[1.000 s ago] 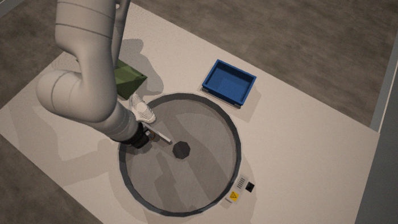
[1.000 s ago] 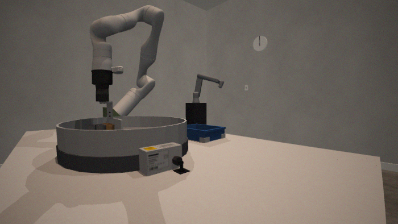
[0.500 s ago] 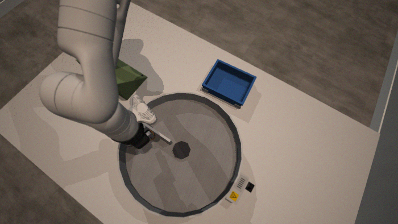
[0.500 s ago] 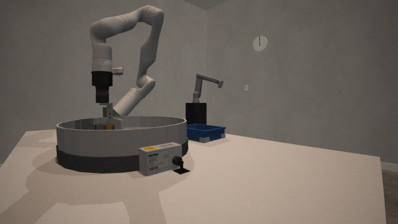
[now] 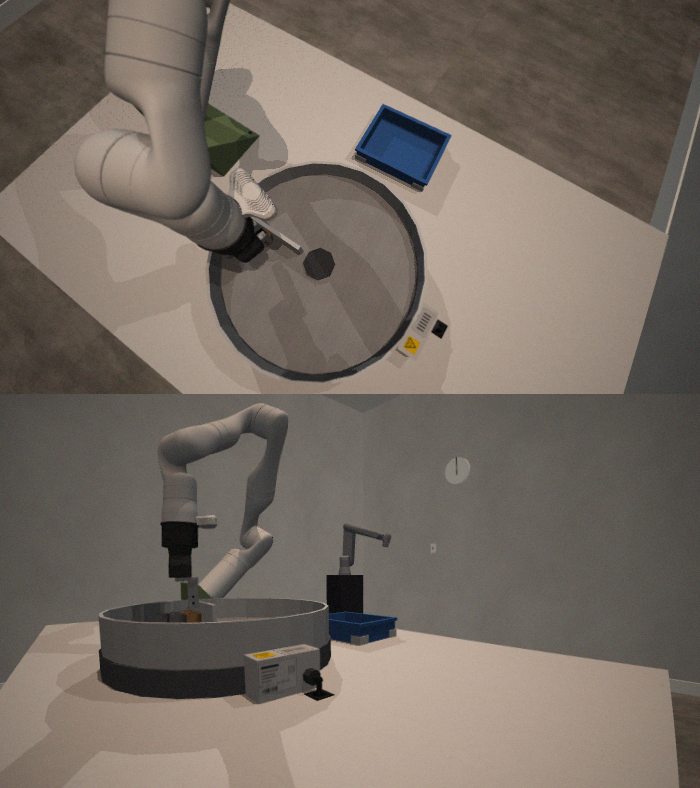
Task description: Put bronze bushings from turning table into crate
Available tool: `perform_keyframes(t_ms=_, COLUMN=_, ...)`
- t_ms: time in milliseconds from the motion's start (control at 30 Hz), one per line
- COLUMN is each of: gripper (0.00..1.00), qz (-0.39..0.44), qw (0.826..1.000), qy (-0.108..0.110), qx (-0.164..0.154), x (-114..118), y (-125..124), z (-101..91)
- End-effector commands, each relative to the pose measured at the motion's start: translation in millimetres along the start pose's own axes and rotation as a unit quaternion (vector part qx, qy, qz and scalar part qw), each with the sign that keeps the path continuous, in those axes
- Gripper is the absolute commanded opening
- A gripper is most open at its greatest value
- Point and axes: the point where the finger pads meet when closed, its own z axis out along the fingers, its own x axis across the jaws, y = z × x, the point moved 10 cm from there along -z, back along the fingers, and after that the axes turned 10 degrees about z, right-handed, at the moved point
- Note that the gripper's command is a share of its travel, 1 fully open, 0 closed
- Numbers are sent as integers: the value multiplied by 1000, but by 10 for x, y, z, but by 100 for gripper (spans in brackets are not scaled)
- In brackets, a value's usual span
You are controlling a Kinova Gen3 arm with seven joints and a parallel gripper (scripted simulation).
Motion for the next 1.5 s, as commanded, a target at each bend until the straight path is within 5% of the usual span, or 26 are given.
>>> perform_keyframes(t_ms=0, gripper=40, qz=0, qw=1000, qy=1, qx=0, x=3, y=2, z=-8)
perform_keyframes(t_ms=1467, gripper=40, qz=0, qw=1000, qy=1, qx=0, x=3, y=2, z=143)
